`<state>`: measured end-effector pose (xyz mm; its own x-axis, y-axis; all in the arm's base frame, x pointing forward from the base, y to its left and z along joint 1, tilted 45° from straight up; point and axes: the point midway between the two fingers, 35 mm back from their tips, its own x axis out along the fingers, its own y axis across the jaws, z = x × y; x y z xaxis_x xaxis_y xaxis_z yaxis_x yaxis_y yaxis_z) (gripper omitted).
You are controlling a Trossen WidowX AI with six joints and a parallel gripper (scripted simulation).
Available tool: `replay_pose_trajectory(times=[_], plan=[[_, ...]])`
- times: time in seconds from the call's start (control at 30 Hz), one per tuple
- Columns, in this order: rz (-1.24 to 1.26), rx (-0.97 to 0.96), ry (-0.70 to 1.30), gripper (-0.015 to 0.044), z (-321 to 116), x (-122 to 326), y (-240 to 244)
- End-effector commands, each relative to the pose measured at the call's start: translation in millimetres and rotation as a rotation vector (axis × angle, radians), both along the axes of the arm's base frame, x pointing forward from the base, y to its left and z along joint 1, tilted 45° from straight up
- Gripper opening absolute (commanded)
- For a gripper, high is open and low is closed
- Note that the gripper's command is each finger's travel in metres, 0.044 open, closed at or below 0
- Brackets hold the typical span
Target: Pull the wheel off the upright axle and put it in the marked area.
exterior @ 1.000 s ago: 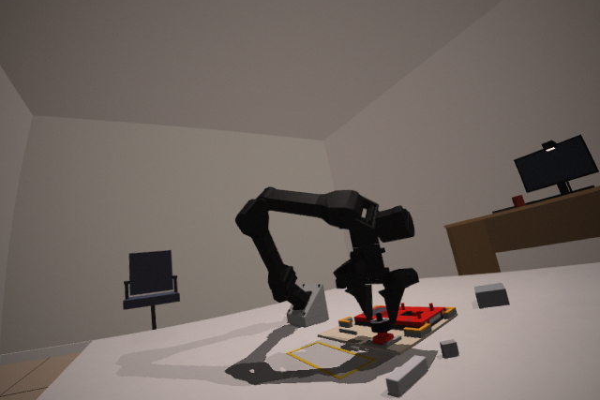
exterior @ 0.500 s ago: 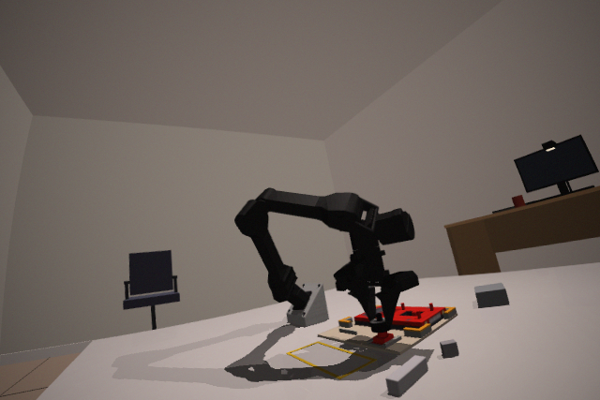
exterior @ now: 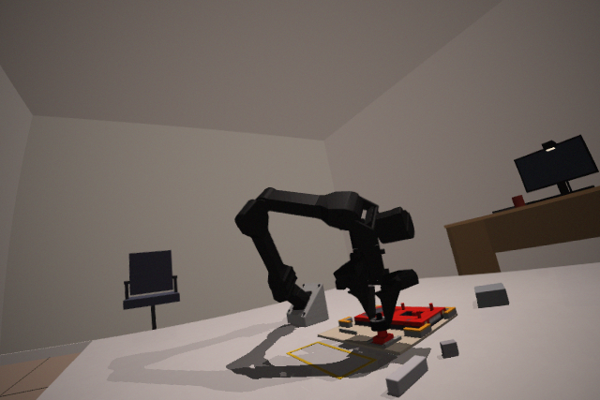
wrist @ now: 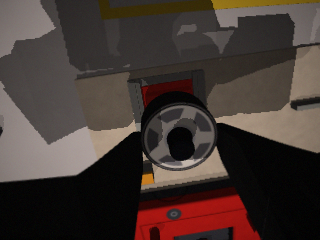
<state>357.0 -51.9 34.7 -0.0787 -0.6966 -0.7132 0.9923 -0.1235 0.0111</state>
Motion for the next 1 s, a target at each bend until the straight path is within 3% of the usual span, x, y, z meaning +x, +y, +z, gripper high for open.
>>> replay_pose_trajectory(times=[0.0,0.97], plan=[[-0.003,0.001,-0.003,0.0000,1.3,0.0,1.1],[-0.001,0.001,-0.005,0.0000,7.9,1.1,7.9]])
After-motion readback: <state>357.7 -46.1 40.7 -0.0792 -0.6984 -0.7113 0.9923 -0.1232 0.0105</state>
